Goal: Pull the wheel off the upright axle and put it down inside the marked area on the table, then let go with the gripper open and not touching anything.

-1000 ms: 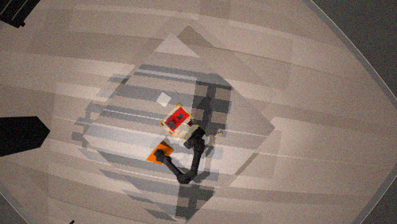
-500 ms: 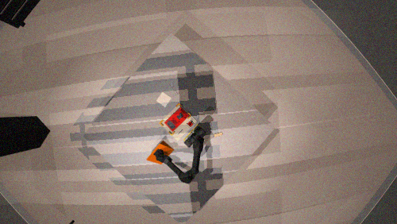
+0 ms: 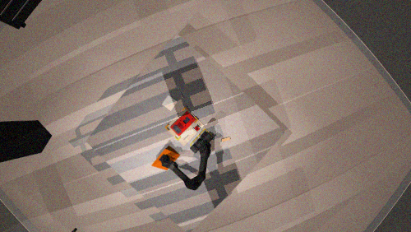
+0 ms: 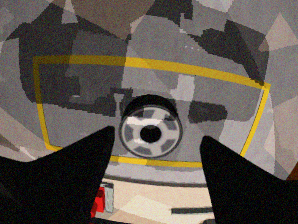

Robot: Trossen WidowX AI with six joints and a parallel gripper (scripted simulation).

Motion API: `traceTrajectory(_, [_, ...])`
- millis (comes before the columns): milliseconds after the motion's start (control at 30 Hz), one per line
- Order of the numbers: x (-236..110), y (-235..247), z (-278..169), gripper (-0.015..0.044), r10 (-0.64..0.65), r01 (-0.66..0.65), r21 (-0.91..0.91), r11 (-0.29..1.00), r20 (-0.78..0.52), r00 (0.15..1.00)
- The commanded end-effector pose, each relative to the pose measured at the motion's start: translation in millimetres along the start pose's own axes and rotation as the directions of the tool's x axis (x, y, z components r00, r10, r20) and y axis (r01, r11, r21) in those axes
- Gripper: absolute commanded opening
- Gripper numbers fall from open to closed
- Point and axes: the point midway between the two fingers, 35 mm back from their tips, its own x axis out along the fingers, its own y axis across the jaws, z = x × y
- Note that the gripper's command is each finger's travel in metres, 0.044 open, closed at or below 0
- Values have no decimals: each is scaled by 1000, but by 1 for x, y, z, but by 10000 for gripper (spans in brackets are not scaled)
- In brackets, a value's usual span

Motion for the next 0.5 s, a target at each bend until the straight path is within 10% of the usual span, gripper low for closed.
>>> traceTrajectory(0, [-34,5,1,300,25,-25,6,1000,5,1000])
traceTrajectory(467, [-93,-79,-39,440,22,-22,-1,1000,3,1000])
